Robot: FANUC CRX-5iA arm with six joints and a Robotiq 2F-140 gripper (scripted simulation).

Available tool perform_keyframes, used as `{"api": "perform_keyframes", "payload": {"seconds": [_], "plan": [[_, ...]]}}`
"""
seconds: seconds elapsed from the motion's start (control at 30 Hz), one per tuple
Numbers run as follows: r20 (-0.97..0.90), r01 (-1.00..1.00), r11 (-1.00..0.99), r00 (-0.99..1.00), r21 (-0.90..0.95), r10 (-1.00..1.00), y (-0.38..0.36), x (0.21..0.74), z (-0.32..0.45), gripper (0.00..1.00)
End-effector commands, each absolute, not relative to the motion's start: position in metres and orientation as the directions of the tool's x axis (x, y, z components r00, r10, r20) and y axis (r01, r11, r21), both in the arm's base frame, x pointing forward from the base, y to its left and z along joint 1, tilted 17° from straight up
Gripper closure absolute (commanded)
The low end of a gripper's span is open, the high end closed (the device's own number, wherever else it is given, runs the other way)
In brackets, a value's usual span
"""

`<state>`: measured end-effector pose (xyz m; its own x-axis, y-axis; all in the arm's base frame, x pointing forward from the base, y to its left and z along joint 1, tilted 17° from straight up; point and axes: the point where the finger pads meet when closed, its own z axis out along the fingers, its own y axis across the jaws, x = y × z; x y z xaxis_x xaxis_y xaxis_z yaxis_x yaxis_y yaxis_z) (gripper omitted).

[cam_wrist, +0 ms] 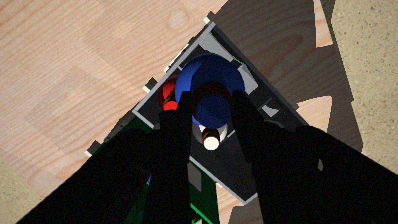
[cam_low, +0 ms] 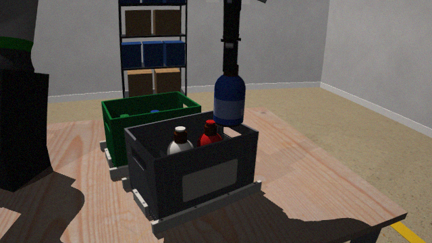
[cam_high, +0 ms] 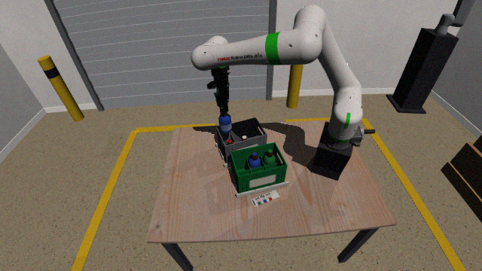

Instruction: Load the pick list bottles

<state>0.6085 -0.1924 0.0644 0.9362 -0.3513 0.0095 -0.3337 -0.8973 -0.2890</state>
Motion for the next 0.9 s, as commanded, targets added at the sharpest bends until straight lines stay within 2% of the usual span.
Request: {"api": "perform_keyframes", "payload": {"seconds": [0.0, 0.87], "plan": [[0.012, -0.334, -0.898, 0.936, -0.288, -0.352, -0.189, 0.606, 0.067, 0.9], [0.012, -0.333, -0.898, 0.936, -0.289, -0.352, -0.147, 0.584, 0.076, 0.9]]}}
